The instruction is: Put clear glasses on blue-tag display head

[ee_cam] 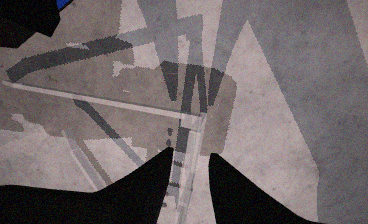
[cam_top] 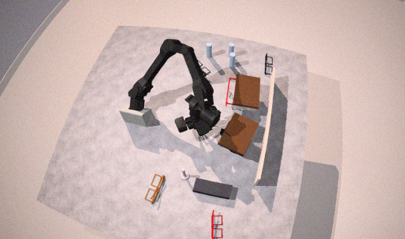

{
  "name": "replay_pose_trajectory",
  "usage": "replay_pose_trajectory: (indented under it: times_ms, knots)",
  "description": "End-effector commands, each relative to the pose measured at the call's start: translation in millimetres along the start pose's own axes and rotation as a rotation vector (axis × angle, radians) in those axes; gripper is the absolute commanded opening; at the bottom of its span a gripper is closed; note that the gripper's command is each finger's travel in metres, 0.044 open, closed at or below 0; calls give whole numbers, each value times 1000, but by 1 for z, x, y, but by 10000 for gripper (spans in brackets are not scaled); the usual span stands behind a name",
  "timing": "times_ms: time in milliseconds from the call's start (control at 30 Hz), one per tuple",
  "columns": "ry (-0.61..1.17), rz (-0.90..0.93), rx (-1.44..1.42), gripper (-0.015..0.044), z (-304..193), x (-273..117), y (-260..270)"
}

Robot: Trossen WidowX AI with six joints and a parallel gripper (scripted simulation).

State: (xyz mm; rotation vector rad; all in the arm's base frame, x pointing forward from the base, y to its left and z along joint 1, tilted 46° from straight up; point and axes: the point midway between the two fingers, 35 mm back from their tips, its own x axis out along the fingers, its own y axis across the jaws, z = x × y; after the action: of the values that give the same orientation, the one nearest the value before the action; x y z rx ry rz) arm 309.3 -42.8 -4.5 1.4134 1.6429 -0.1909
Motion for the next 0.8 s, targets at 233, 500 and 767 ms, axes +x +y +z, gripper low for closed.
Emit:
replay_pose_trajectory:
  times_ms: [233, 500, 767]
  knots:
    - [5, 4, 6, 120, -1, 8, 0]
    - [4, -1, 3, 61, -2, 8, 1]
    - [4, -1, 3, 8, -2, 8, 1]
